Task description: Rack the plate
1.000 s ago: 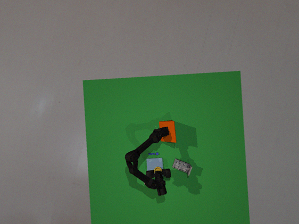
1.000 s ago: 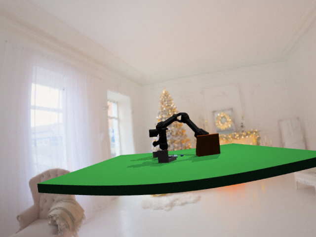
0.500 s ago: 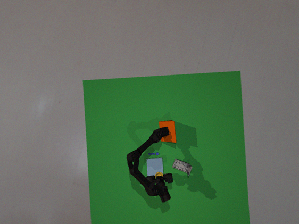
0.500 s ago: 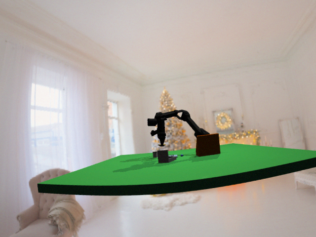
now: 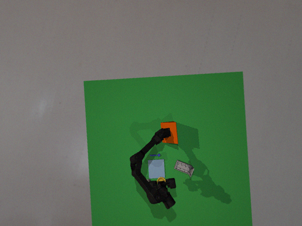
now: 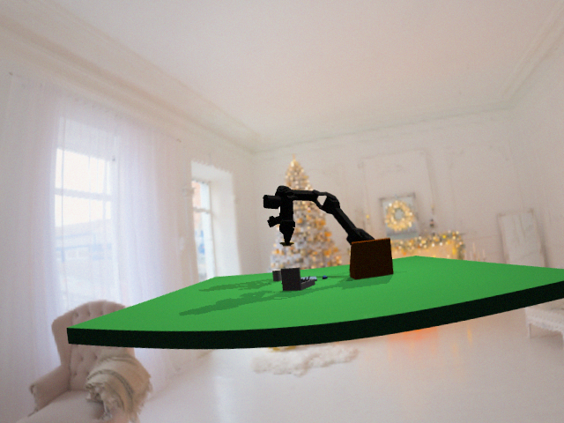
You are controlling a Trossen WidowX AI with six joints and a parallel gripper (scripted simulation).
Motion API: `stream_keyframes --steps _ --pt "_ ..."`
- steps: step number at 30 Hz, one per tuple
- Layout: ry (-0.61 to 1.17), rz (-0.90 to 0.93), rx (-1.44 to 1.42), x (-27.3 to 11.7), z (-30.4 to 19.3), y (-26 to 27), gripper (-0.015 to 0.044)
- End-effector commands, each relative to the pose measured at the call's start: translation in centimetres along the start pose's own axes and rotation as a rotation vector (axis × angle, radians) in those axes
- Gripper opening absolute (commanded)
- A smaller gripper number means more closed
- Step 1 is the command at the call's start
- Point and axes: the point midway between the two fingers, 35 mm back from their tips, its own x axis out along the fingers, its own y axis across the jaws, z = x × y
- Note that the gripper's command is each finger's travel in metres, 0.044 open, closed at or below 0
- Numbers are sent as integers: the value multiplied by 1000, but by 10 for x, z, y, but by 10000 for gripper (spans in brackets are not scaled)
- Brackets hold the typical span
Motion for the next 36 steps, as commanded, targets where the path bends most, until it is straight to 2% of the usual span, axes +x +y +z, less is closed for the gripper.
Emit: stream_keyframes --steps 1,6,23,32,36 --pt "-7 2 -5 -17 1 1 0" --pt "-4 3 13 -20 -1 6 0" --pt "87 -53 518 -21 -70 110 0" --pt "90 -53 521 -21 -71 111 0" --pt "144 -11 466 -10 -73 113 0"
